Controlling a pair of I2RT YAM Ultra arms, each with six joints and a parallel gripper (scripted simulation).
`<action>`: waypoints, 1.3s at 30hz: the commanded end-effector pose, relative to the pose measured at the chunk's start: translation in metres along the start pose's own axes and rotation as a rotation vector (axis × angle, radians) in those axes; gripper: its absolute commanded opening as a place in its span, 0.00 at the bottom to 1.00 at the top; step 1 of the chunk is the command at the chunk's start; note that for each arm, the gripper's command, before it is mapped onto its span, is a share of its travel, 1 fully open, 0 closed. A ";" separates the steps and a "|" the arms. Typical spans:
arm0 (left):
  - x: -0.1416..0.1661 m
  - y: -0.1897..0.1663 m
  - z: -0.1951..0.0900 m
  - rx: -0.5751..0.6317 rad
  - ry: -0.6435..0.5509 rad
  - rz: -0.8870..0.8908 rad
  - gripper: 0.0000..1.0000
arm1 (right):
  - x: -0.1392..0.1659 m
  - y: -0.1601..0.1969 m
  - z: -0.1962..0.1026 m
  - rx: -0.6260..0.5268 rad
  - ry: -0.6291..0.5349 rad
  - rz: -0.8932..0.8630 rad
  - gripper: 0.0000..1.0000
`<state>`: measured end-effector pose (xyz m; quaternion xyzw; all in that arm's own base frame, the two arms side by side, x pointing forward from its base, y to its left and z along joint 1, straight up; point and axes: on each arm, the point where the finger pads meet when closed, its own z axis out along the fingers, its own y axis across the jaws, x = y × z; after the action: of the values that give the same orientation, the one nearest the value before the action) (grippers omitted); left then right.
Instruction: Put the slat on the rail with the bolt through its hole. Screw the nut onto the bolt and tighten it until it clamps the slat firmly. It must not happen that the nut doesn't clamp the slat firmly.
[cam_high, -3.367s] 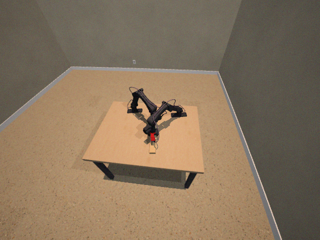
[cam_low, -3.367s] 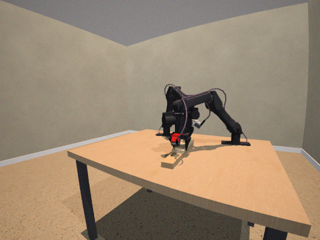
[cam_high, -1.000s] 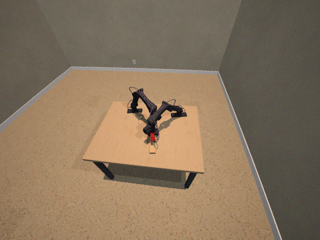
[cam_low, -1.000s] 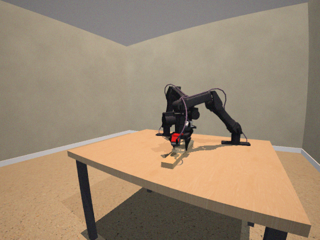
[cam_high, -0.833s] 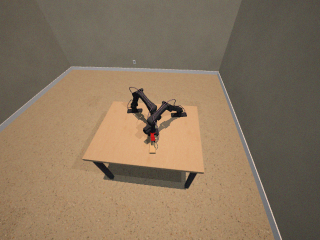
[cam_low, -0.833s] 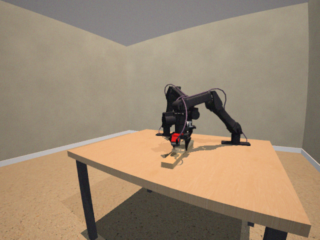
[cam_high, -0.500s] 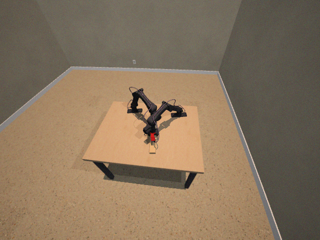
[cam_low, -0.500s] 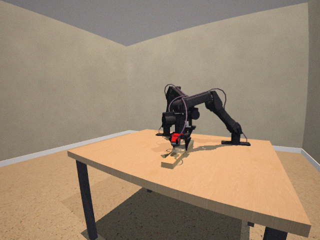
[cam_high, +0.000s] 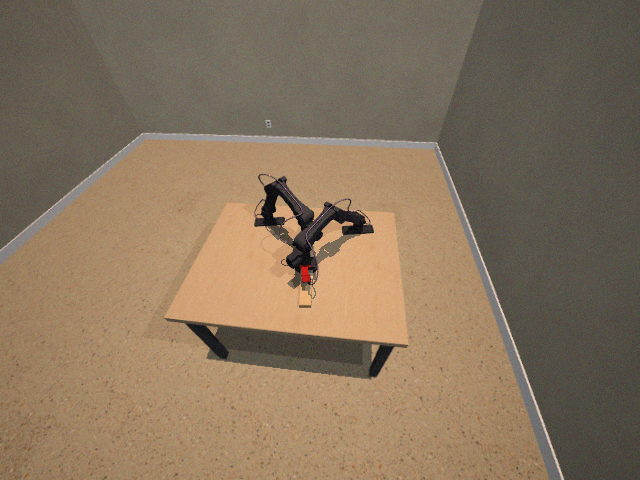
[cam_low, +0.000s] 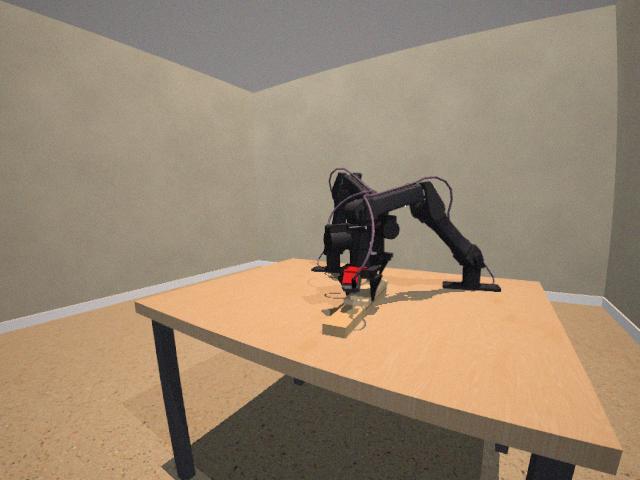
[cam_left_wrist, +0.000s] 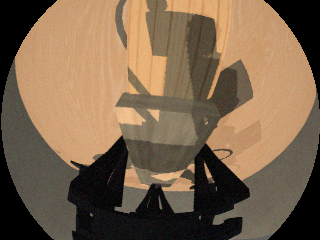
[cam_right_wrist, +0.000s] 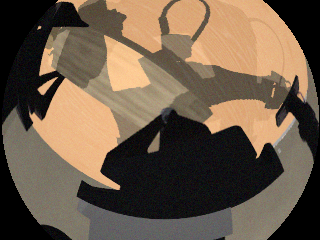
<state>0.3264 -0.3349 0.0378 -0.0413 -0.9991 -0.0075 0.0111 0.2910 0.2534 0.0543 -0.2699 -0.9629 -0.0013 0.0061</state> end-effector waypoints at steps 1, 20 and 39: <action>-0.001 -0.001 -0.006 0.010 -0.011 0.000 0.72 | -0.004 0.000 -0.004 -0.013 -0.016 0.171 0.11; -0.001 -0.001 -0.006 0.010 -0.011 0.000 0.72 | -0.004 0.000 -0.004 -0.017 -0.012 0.664 0.11; -0.001 -0.001 -0.006 0.010 -0.011 0.000 0.72 | -0.004 0.000 -0.004 -0.017 -0.012 0.664 0.11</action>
<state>0.3264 -0.3349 0.0378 -0.0413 -0.9991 -0.0075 0.0111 0.2919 0.2541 0.0543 -0.5605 -0.8282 -0.0016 0.0057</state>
